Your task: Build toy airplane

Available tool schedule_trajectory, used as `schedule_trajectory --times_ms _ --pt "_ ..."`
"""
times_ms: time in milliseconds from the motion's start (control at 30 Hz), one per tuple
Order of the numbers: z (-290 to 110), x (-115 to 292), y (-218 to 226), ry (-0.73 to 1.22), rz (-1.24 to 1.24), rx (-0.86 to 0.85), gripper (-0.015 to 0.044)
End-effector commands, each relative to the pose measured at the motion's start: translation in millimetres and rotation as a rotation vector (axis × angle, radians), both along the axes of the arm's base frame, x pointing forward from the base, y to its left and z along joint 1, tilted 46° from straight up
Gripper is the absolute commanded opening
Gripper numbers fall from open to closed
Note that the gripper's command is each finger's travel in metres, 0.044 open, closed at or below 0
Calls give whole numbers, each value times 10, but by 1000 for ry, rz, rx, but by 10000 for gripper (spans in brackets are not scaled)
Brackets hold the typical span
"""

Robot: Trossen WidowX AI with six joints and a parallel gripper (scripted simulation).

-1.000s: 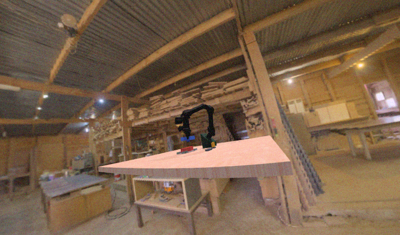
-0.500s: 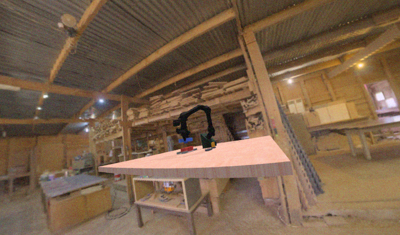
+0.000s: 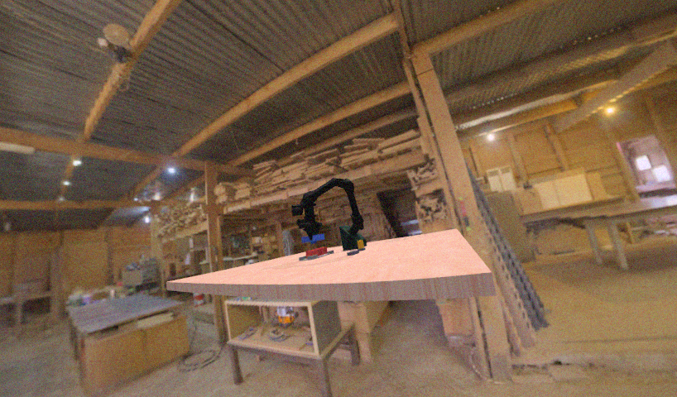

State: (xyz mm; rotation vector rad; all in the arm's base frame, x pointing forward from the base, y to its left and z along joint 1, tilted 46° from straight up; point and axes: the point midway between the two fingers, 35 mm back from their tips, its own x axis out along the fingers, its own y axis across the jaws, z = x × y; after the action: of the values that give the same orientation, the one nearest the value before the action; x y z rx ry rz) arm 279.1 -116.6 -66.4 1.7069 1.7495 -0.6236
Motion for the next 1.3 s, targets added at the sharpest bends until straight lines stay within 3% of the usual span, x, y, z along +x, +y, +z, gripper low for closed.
schedule_trajectory --times_ms 0,1267 --pt "-15 -11 -3 9 -6 -1 197" --pt "-287 -8 264 8 -6 0 197"
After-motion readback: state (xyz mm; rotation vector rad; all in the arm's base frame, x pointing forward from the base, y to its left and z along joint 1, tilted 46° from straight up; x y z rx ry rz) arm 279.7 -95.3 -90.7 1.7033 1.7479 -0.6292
